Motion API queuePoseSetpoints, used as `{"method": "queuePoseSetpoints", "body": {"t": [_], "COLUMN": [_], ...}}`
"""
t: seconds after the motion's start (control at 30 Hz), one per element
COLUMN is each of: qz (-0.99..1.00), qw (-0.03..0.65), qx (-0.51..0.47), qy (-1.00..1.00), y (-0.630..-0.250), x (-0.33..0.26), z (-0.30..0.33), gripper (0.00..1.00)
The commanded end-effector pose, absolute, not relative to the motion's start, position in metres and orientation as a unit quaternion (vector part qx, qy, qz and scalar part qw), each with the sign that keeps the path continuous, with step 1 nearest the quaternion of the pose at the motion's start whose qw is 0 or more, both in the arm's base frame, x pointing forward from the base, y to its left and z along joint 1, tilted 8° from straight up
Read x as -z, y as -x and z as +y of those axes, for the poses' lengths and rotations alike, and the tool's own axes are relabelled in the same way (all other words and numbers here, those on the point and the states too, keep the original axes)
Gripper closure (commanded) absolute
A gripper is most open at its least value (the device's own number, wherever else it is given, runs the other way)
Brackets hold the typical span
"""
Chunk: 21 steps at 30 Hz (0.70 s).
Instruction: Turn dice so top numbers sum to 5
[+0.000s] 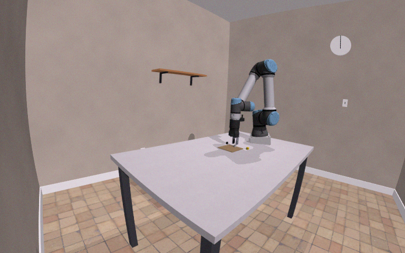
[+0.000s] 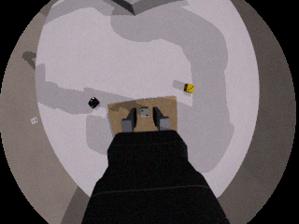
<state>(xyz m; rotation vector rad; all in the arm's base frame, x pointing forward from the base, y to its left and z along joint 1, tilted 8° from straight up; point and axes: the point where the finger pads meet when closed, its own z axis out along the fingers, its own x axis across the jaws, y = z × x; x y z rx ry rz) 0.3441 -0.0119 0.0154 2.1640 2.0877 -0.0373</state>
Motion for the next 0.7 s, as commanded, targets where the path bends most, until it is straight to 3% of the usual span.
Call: {"method": "queuePoseSetpoints", "body": {"t": [0.0,0.67], "qz": [0.693,0.693], "qw": [0.068,0.068], "qx": [0.012,0.012], "qy": [-0.718,-0.718], "y": [-0.343,-0.339], "x": [-0.033,-0.085], "z": [-0.010,-0.004], "gripper": [0.36,0.36]}}
